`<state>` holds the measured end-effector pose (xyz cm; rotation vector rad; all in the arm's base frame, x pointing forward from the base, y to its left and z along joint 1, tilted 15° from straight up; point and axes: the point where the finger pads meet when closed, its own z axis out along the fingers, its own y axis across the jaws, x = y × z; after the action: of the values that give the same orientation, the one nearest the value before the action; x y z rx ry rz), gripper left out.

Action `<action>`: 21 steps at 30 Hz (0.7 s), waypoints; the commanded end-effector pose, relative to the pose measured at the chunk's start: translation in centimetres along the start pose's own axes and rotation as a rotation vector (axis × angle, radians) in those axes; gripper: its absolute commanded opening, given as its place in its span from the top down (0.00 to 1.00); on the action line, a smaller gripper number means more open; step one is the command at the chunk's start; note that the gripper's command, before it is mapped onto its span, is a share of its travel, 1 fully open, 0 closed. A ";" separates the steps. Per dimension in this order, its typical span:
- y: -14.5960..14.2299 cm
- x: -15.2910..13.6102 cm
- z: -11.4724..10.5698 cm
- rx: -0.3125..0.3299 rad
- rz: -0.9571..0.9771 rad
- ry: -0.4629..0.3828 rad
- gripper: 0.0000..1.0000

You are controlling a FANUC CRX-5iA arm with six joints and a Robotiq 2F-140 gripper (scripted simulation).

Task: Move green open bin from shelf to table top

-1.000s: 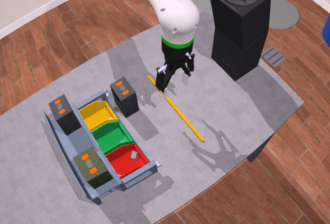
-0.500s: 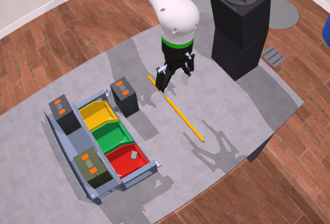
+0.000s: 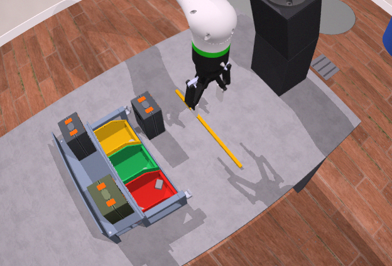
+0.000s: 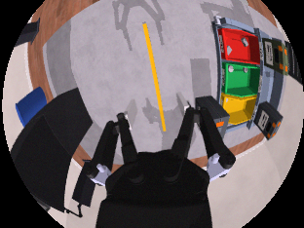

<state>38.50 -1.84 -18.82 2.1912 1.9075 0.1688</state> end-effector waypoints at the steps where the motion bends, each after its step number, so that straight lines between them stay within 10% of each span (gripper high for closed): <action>1: 0.0 0.0 0.0 -0.009 0.000 0.032 0.43; 21: 0.0 0.0 0.0 -0.002 0.000 0.006 0.43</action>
<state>38.50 -1.84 -18.82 2.1911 1.9075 0.1688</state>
